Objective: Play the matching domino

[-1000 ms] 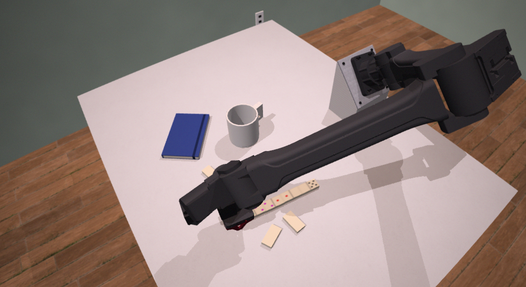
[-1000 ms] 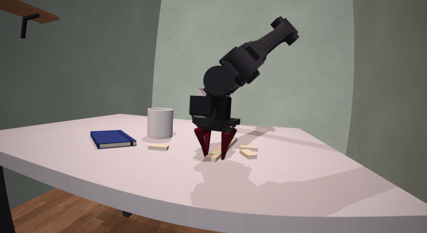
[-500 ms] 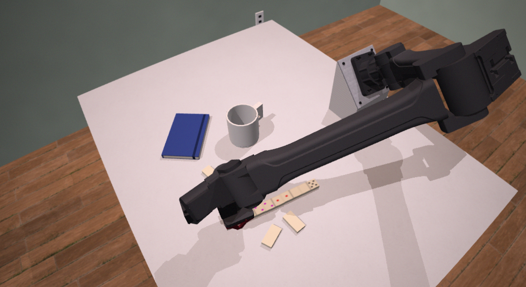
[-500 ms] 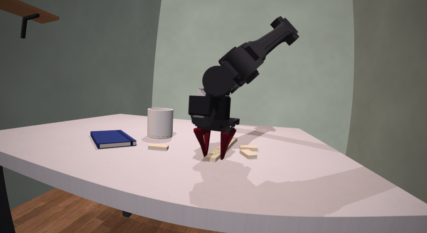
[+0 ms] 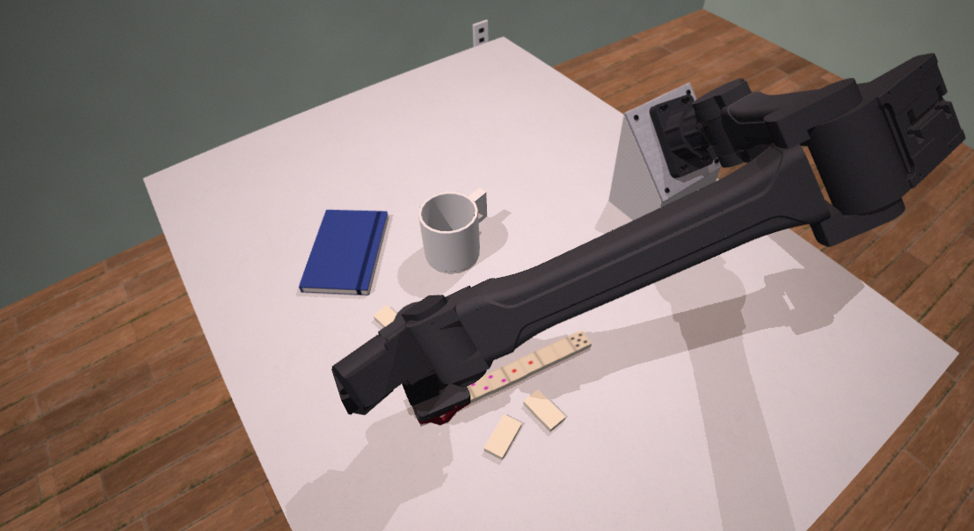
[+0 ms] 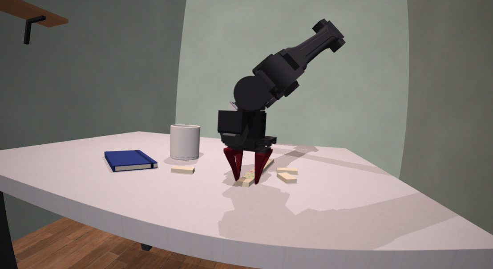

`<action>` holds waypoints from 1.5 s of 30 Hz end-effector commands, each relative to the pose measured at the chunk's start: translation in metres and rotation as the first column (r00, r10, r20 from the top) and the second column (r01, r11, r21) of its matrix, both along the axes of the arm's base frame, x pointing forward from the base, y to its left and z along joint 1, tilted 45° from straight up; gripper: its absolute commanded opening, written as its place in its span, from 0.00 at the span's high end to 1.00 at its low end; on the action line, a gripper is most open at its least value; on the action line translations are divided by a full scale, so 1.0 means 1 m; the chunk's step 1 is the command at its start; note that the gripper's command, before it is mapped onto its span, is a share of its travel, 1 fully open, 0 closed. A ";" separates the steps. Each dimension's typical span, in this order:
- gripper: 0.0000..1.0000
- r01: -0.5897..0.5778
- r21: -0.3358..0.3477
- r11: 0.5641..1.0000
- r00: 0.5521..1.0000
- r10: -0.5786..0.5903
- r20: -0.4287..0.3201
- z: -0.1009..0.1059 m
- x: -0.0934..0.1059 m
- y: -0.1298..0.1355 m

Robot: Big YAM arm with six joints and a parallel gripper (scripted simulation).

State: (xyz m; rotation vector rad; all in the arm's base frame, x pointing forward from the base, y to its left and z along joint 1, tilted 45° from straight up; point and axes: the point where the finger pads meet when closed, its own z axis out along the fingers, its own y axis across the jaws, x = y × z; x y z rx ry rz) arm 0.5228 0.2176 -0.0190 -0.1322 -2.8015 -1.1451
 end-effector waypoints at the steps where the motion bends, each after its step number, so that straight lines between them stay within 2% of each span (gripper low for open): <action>1: 0.57 0.015 -0.005 1.000 1.000 -0.015 0.003 0.000 0.003 -0.007; 44: 0.57 0.017 -0.006 1.000 1.000 -0.017 0.007 0.001 0.005 -0.009; 45: 0.57 0.006 0.000 1.000 1.000 -0.006 0.007 0.003 0.003 -0.003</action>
